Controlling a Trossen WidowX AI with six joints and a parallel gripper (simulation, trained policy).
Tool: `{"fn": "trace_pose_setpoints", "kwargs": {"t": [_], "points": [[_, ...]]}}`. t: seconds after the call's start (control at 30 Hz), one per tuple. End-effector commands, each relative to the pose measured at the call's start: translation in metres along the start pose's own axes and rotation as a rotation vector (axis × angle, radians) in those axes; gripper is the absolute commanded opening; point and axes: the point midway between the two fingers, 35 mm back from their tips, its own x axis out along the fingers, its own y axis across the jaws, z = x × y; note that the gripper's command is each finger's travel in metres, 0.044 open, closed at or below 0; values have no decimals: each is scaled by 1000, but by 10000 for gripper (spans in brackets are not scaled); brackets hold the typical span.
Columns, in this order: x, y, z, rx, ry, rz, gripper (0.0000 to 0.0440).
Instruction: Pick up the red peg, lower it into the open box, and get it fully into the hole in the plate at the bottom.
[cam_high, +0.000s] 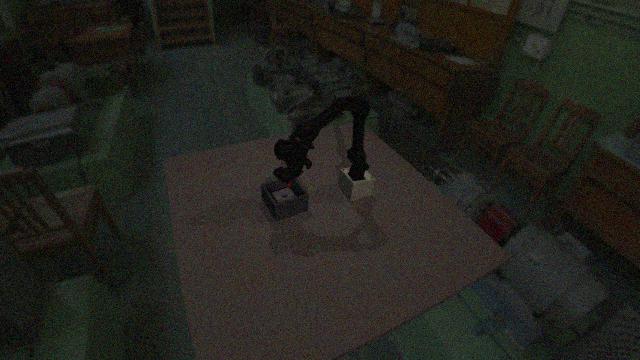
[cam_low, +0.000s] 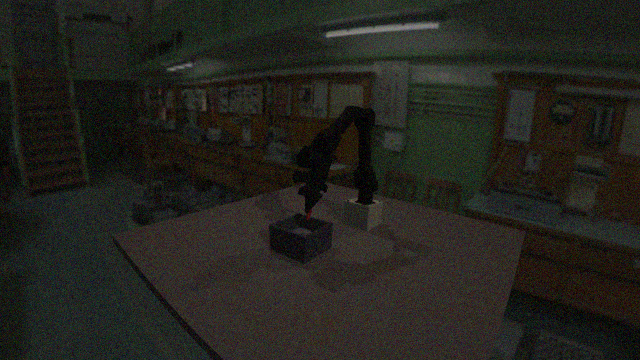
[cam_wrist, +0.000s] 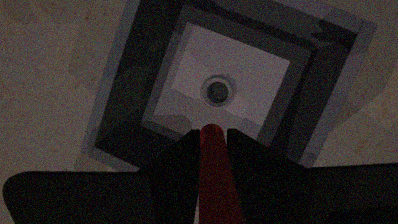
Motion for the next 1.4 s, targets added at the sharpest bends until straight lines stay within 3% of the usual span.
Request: {"fn": "trace_pose_setpoints", "kwargs": {"t": [0.0, 0.33, 0.5, 0.6, 0.77, 1.17, 1.37], "points": [[10, 0, 10, 19, 15, -1, 11], [43, -4, 14, 34, 61, -30, 29], [59, -8, 12, 12, 77, -53, 144], [66, -8, 13, 2, 85, -68, 166], [73, 0, 25, -3, 73, -61, 265], [83, 16, 59, -24, 20, -45, 437], [80, 22, 86, -1, -41, -18, 440]]}}
